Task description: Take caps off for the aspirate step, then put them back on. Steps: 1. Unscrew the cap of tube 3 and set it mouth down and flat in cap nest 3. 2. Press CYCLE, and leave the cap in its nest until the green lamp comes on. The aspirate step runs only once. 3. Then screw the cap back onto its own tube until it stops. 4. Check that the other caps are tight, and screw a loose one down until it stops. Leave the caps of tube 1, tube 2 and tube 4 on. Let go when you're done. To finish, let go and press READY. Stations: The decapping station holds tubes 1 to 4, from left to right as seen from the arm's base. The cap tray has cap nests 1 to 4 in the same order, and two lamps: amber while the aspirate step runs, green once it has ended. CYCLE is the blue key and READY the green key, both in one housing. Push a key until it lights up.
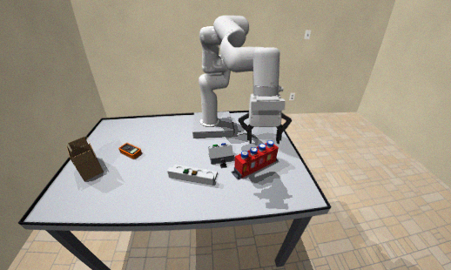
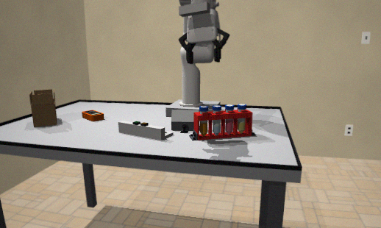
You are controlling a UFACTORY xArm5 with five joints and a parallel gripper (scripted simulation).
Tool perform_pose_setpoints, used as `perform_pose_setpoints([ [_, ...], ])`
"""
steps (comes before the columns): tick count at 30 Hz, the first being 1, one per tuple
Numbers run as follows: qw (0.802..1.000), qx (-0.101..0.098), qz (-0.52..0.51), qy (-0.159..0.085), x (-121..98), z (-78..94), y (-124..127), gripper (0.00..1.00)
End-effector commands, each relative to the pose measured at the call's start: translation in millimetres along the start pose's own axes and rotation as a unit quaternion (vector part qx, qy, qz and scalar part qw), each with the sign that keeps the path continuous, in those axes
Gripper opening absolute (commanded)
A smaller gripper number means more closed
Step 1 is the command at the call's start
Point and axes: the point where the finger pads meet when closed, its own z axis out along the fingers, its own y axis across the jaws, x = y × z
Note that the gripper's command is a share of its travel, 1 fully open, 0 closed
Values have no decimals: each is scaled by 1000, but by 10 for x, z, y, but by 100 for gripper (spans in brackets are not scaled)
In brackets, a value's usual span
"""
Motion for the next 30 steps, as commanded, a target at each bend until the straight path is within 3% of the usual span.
perform_pose_setpoints([
  [1,1000,2,0,3,14,-24,-8,100],
  [17,1000,2,0,3,14,-24,-8,100],
  [18,1000,2,0,3,14,-24,-8,46],
  [30,1000,2,0,3,14,-24,-8,46],
])
